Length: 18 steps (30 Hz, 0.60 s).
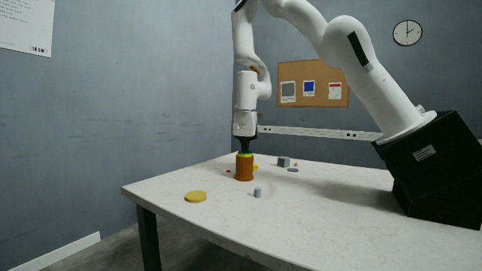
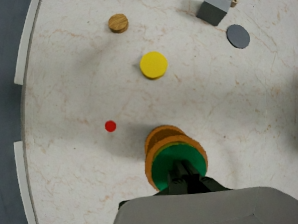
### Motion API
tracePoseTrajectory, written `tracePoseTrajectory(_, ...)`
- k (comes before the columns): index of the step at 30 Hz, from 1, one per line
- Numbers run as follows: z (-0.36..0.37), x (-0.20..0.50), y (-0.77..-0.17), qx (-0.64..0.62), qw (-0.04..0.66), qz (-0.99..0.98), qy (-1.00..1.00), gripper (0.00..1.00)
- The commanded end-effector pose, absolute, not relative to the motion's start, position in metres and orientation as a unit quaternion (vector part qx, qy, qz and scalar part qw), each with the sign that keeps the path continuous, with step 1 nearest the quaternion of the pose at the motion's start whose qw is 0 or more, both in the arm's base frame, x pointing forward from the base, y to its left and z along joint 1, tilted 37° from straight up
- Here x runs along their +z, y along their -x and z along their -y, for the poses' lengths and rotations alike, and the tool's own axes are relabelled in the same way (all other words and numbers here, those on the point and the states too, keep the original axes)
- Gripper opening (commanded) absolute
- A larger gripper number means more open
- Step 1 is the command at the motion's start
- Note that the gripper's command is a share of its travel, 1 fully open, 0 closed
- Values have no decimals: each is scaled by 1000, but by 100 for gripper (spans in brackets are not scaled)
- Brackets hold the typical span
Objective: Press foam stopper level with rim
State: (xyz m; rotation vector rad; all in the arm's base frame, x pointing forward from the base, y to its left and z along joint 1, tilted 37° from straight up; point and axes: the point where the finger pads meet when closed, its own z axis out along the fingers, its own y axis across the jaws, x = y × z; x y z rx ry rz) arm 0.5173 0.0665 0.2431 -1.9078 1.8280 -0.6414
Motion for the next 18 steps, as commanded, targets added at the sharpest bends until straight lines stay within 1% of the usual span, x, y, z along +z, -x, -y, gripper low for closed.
tracePoseTrajectory(1, -67, 244, -518, -231, 212, -657, 686, 0)
tracePoseTrajectory(18, -66, 241, -519, -231, 212, -657, 686, 0)
